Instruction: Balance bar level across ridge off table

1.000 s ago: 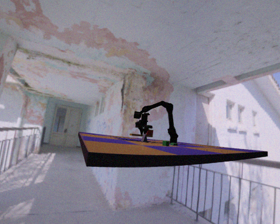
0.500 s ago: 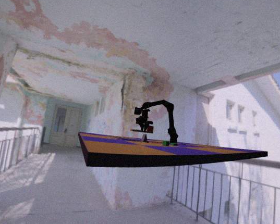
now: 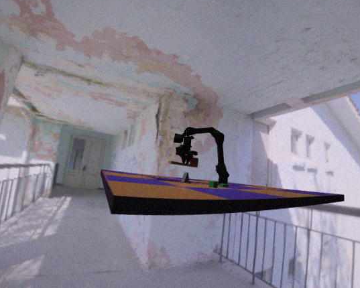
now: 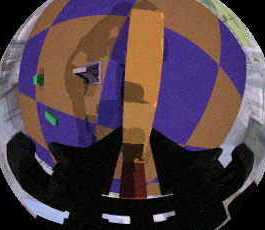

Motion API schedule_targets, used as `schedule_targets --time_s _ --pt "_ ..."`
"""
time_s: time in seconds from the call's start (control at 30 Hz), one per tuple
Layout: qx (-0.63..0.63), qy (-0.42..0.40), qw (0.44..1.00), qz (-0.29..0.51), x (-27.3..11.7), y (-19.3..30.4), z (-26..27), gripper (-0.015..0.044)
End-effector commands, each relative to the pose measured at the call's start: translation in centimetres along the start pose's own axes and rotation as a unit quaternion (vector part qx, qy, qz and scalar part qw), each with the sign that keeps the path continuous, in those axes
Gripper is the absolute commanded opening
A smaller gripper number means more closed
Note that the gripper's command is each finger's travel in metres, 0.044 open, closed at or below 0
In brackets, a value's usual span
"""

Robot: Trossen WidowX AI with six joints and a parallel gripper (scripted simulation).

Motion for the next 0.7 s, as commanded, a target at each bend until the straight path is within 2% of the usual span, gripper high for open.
schedule_targets --time_s 0.0,0.67 --pt "-0.001 -0.001 1.0 -0.003 -0.4 -0.8 0.7 0.0" --pt "-0.007 -0.004 1.0 -0.005 -0.7 -5.4 6.4 0.0"
Point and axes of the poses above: the point midway between the two fingers, 35 mm back from their tips, its own x axis out along the fingers, its own z axis across the jaws, y = z × x, the point moved 4 cm from there along -x, back along the fingers, and after that the axes turned 11 degrees about x, right-handed, at the moved point
